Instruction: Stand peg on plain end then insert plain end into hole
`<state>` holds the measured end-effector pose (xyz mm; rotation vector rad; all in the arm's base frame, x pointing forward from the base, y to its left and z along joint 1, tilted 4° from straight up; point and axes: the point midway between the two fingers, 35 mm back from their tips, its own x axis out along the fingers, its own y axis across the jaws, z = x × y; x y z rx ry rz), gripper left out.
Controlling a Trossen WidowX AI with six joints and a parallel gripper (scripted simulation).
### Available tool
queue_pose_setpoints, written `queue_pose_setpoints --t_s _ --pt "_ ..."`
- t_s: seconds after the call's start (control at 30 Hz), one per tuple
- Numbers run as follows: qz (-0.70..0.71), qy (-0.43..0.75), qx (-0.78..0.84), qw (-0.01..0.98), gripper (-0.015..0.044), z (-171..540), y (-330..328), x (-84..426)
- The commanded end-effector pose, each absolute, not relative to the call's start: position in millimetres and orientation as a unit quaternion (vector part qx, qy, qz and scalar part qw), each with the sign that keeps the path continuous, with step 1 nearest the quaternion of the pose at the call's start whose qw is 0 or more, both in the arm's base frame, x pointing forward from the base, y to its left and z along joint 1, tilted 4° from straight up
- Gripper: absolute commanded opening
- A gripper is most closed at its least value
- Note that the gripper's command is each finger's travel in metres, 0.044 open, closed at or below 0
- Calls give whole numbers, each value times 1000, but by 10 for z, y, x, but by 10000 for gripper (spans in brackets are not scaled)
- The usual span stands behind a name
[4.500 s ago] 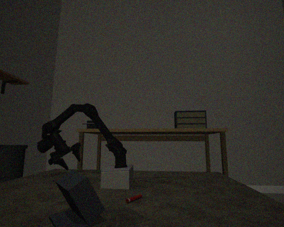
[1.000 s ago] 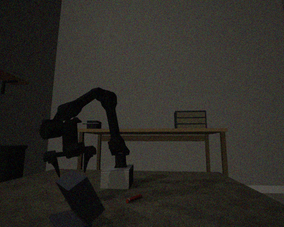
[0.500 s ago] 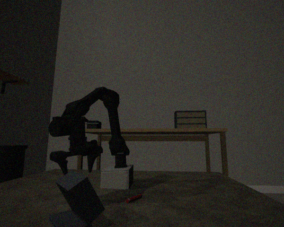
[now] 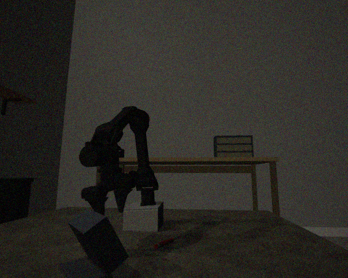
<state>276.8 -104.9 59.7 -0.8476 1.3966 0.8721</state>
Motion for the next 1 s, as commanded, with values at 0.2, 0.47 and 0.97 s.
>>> queue_pose_setpoints --t_s 0.2,0.47,0.97 --pt "475 531 -452 537 440 542 -666 2829" --pt "549 460 -516 470 440 491 -351 2846" --pt "659 303 -607 324 440 398 228 2783"
